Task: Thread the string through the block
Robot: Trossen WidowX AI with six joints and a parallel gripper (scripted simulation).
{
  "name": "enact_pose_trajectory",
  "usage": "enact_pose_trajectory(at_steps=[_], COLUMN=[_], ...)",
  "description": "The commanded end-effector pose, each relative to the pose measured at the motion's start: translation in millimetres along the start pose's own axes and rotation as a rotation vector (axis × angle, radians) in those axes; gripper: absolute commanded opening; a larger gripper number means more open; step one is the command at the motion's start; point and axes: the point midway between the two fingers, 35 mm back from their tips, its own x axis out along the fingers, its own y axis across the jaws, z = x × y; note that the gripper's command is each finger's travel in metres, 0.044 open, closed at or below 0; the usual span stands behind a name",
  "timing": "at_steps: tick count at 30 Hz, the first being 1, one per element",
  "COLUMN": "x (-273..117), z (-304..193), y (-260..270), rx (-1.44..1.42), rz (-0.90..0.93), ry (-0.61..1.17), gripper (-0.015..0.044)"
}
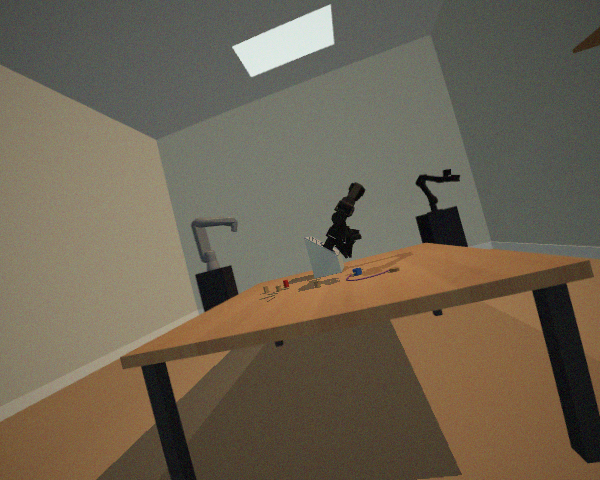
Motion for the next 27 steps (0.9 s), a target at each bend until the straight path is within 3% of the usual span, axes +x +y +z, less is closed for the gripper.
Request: enact_pose_trajectory(at_steps=[1,19,27], x=[0,-1,-2], z=[2,35,44], y=[0,0,1], rx=[0.127,1.838,2.318], rz=[-0.001,0.010,0.016], ry=[0.000,-0.004,-0.001], gripper=[0.0124,0.0124,0.0124])
